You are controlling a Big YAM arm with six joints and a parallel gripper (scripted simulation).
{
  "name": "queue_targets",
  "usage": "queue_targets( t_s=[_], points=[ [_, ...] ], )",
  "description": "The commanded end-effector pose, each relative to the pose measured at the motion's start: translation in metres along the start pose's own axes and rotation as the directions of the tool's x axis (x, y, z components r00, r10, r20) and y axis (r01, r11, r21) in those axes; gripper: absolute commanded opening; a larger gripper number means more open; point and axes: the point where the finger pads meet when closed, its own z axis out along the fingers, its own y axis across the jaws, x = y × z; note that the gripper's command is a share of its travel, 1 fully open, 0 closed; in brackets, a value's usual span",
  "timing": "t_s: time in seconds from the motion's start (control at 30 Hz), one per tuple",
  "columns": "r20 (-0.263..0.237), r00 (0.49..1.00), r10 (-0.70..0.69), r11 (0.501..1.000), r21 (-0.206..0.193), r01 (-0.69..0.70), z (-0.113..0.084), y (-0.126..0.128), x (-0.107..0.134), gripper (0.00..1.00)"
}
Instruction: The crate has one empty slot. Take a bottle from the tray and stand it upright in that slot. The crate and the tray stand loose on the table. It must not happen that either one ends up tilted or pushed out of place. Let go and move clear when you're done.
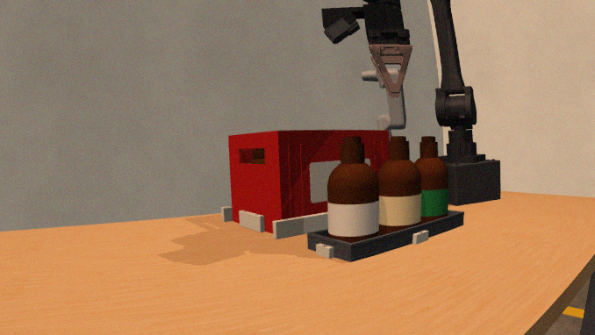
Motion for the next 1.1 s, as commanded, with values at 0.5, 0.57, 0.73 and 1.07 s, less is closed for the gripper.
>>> queue_targets(
  t_s=[0.5,0.57,0.73,1.07],
  points=[
    [0.006,1.0,0.01,1.0,-0.009,-0.01,0.01,0.005,0.0,0.61],
    [0.006,1.0,0.01,1.0,-0.009,-0.01,0.01,0.005,0.0,0.61],
    [0.001,1.0,0.011,1.0,0.001,-0.011,0.02,0.004,0.0,0.61],
    [0.002,1.0,0.015,1.0,-0.001,-0.015,0.034,0.003,-0.001,0.61]
  ],
)
